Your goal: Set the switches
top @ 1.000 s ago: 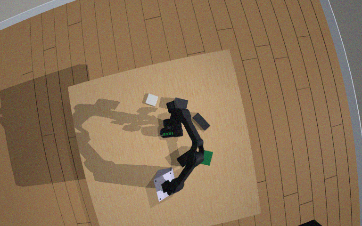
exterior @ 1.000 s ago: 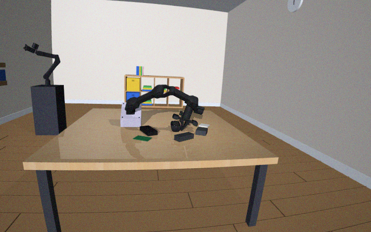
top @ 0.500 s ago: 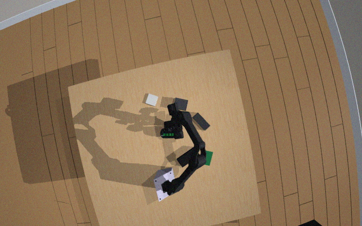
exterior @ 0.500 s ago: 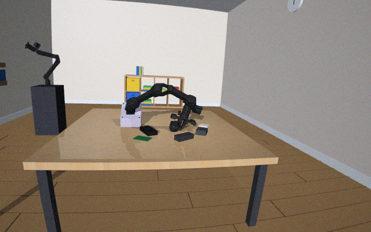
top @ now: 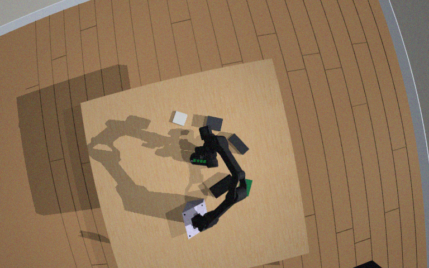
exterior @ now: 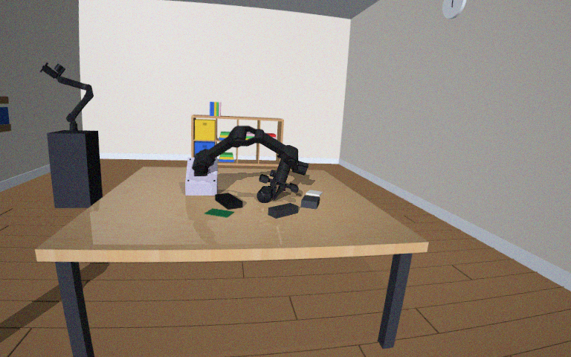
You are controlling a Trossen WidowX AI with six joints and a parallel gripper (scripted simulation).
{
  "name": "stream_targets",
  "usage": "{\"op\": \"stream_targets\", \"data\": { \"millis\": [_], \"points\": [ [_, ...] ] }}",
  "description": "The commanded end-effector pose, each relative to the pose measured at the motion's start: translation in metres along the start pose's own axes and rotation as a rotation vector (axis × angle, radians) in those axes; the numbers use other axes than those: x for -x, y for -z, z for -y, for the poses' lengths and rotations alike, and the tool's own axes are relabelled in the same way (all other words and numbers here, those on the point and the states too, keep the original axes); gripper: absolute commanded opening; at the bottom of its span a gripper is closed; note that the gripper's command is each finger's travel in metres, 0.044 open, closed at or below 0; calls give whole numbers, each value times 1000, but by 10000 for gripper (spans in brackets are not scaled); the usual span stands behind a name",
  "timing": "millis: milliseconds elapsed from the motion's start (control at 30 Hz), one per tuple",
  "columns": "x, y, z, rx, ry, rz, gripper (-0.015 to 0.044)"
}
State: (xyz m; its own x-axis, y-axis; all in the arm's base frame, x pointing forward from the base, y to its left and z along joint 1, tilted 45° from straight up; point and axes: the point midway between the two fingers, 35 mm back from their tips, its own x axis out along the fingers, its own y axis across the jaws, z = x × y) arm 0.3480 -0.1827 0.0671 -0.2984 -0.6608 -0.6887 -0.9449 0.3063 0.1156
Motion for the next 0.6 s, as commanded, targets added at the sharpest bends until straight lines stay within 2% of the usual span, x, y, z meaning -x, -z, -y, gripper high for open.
{"op": "stream_targets", "data": {
  "millis": [0,567],
  "points": [
    [-7,-2,-10,18,-22,4,0],
    [-12,-2,-27,18,-22,4,0]
  ]
}}
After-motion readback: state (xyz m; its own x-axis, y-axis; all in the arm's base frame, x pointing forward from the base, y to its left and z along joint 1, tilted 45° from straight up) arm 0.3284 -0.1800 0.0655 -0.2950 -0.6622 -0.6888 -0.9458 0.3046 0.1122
